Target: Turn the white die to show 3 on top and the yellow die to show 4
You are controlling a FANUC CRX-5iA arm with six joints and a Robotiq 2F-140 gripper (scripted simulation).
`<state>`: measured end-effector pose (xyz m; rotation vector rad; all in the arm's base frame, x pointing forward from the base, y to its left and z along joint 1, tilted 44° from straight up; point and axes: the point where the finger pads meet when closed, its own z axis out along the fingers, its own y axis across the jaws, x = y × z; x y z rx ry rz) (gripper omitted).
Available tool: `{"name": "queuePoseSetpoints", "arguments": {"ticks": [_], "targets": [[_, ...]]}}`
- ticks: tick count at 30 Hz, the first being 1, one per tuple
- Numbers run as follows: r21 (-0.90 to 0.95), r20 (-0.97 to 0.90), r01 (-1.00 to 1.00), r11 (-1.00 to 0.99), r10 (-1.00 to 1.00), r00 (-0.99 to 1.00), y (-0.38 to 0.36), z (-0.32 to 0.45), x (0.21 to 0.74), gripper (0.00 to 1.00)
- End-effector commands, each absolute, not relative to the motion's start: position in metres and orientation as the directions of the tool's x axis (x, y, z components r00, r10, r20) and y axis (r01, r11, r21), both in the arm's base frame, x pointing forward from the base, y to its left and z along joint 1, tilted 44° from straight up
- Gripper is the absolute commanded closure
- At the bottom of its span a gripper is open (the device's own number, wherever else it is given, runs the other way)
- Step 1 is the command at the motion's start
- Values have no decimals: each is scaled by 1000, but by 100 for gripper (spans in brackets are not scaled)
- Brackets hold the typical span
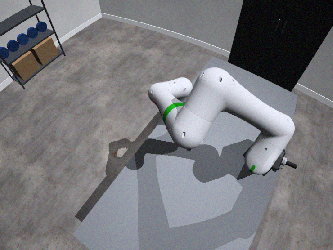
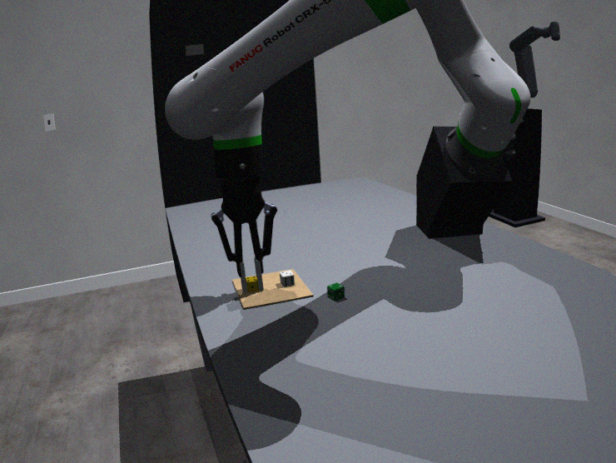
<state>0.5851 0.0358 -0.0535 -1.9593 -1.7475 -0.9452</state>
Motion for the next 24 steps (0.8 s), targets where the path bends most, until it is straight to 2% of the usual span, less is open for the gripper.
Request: {"name": "queuePoseSetpoints", "arguments": {"ticks": [1,16,24], "targets": [[170,677,969,-179,736,17,35,-53,585,87],[170,677,969,-179,736,17,35,-53,585,75],[170,677,969,-179,736,17,35,-53,585,75]]}}
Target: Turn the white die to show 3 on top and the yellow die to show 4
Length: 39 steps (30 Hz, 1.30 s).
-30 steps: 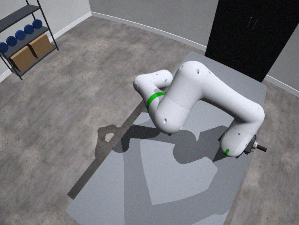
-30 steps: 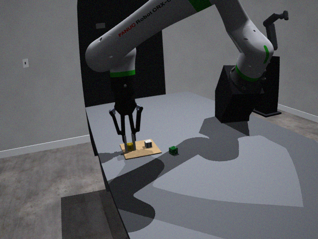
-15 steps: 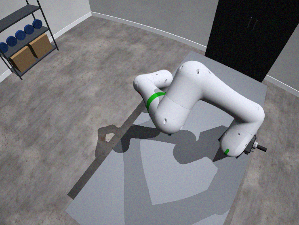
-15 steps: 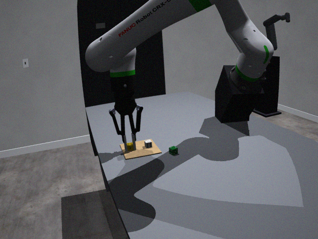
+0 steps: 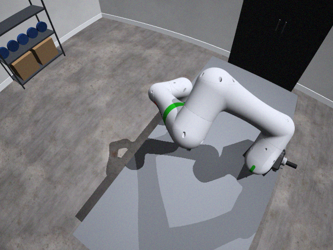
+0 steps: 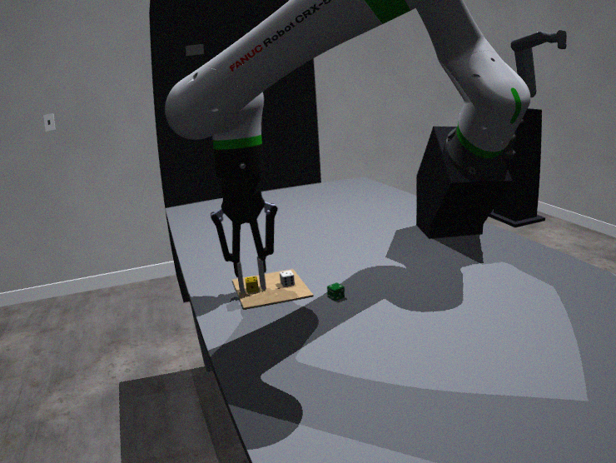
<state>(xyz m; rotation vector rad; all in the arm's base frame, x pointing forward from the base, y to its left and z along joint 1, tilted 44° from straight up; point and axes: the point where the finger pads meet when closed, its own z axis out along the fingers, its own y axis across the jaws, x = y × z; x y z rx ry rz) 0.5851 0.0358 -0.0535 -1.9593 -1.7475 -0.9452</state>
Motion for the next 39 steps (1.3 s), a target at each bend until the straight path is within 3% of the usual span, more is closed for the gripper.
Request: {"name": "queuePoseSetpoints", "arguments": {"ticks": [1,36,37,39], "targets": [[170,677,969,-179,736,17,35,-53,585,75],[170,677,969,-179,736,17,-23,11,563,75],[170,677,969,-179,736,17,-23,11,563,0],[170,677,969,-179,736,17,-23,11,563,0]]}}
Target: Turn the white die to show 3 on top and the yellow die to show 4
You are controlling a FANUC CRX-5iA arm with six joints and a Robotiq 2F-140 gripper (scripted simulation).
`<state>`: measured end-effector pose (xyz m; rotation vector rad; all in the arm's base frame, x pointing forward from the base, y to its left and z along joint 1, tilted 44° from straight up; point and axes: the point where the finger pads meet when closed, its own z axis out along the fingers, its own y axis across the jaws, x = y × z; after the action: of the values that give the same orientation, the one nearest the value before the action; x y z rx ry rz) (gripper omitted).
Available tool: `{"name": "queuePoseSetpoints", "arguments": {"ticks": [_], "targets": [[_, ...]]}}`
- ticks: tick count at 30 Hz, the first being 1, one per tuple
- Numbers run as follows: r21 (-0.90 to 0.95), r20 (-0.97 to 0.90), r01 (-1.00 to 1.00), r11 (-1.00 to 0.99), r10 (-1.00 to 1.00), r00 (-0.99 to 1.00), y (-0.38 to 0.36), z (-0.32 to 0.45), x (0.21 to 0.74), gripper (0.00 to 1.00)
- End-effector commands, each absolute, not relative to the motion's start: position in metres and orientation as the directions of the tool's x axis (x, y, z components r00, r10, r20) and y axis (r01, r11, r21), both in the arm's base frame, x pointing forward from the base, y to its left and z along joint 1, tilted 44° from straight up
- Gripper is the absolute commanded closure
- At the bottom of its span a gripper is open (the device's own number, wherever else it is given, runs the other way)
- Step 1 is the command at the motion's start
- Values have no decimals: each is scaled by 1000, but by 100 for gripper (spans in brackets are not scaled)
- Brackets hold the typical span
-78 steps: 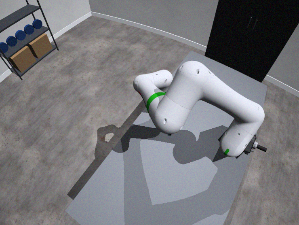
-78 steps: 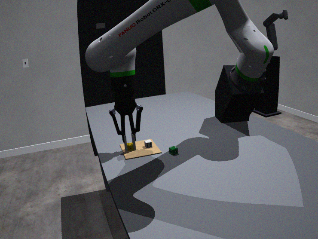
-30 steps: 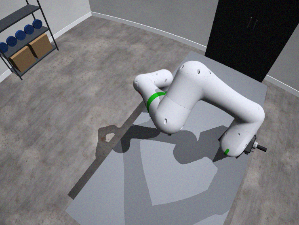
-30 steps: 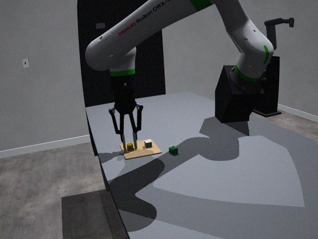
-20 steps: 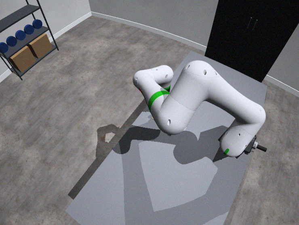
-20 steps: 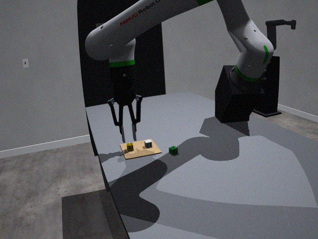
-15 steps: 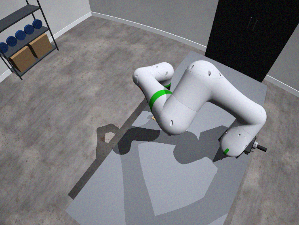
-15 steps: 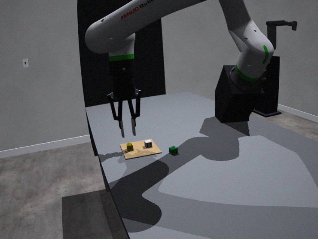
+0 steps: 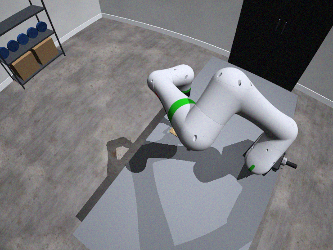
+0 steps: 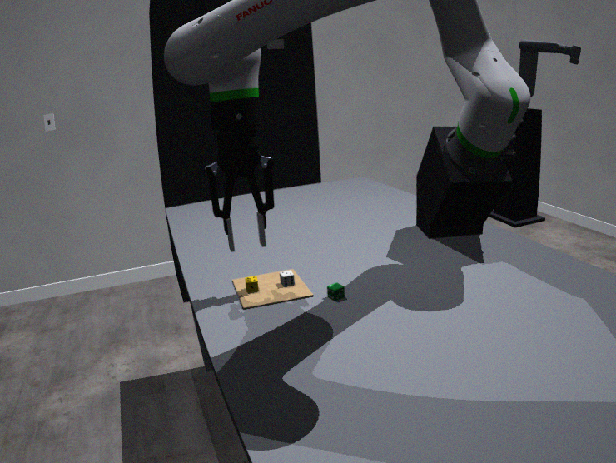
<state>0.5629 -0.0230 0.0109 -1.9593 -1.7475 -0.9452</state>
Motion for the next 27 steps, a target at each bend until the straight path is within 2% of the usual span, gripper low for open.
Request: {"name": "queuePoseSetpoints", "arguments": {"ticks": [1,27], "targets": [[170,677,969,-179,736,17,-23,11,563,0],[170,677,969,-179,736,17,-33,22,559,0]]}}
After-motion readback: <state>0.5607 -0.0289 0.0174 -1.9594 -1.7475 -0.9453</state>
